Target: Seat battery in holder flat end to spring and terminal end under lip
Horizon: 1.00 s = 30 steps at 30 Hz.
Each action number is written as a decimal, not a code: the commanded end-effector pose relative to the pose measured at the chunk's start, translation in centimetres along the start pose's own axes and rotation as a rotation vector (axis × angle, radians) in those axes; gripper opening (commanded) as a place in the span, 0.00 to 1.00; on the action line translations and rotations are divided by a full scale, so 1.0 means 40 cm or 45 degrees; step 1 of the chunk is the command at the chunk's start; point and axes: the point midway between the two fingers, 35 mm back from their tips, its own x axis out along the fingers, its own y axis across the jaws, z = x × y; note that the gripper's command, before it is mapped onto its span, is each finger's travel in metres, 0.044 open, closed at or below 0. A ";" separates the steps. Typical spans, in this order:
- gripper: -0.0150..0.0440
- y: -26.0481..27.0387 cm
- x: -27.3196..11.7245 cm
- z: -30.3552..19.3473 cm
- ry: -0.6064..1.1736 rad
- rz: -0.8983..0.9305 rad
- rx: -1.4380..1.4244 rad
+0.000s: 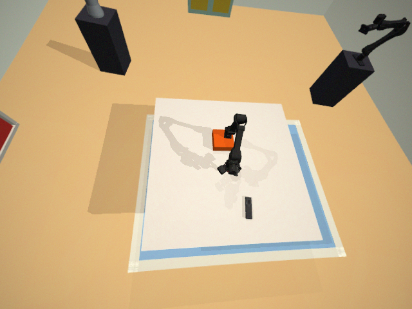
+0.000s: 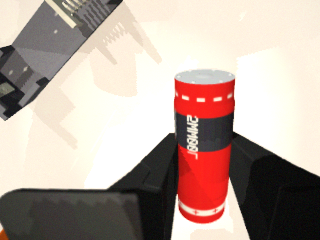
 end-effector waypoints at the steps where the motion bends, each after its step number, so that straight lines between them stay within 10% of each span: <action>1: 0.39 0.034 -0.012 0.025 -0.008 0.000 0.179; 30: 0.39 0.234 -0.046 0.112 0.008 0.014 1.129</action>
